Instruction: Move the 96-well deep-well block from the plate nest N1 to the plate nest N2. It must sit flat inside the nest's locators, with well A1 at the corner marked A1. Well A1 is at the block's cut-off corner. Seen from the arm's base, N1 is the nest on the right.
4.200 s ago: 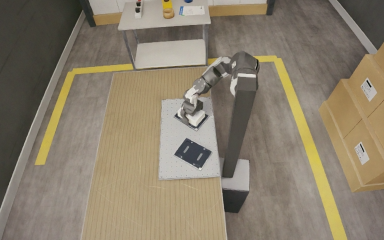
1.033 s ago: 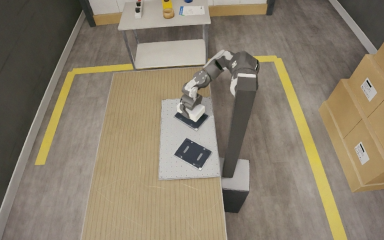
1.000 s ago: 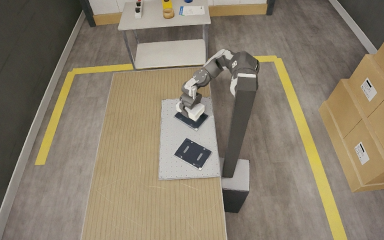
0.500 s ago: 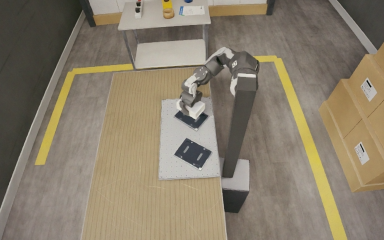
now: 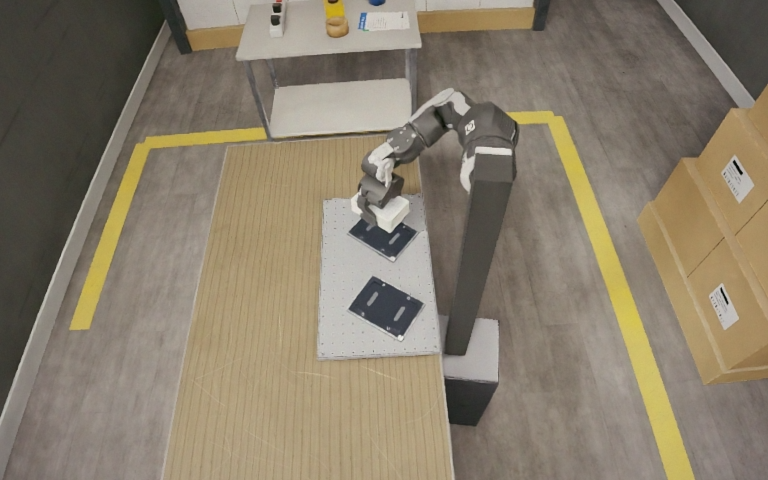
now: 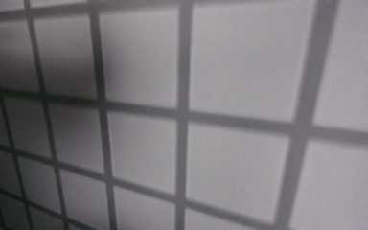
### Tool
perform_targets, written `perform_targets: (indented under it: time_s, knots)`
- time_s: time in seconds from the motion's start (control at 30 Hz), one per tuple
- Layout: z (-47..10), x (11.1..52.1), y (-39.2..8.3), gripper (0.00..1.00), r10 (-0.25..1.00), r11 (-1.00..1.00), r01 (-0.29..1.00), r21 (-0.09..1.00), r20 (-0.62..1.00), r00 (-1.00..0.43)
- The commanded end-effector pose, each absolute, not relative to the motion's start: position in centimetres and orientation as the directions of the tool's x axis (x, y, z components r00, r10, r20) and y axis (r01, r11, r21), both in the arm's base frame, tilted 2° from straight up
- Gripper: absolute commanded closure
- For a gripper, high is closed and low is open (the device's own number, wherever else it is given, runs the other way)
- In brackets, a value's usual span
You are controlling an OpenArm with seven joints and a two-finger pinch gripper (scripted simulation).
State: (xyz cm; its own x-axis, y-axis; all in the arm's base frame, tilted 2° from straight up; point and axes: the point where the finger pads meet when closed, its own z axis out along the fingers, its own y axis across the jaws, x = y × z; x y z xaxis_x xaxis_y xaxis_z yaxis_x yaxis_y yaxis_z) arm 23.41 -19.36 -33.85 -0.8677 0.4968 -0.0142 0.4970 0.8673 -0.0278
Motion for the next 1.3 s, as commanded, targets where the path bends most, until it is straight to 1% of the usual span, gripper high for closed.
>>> perform_targets:
  time_s: [0.0, 0.13, 0.53, 0.7, 1.1, 1.27]
  knots:
    - [-33.8, 23.4, -18.6, 1.00, 0.482, 0.875, 0.483, -0.027, -0.016, -0.876]
    - [-34.0, 22.8, -15.4, 1.00, 0.423, 0.905, 0.423, -0.031, -0.013, -0.906]
    - [-34.0, 22.8, -15.4, 1.00, 0.423, 0.905, 0.423, -0.031, -0.013, -0.906]
    - [-34.2, 22.1, -11.4, 1.00, 0.423, 0.905, 0.423, -0.031, -0.013, -0.906]
    - [-34.2, 22.1, -11.4, 1.00, 0.423, 0.905, 0.423, -0.031, -0.013, -0.906]
    - [-34.4, 21.3, -7.4, 1.00, 0.423, 0.906, 0.423, -0.031, -0.012, -0.906]
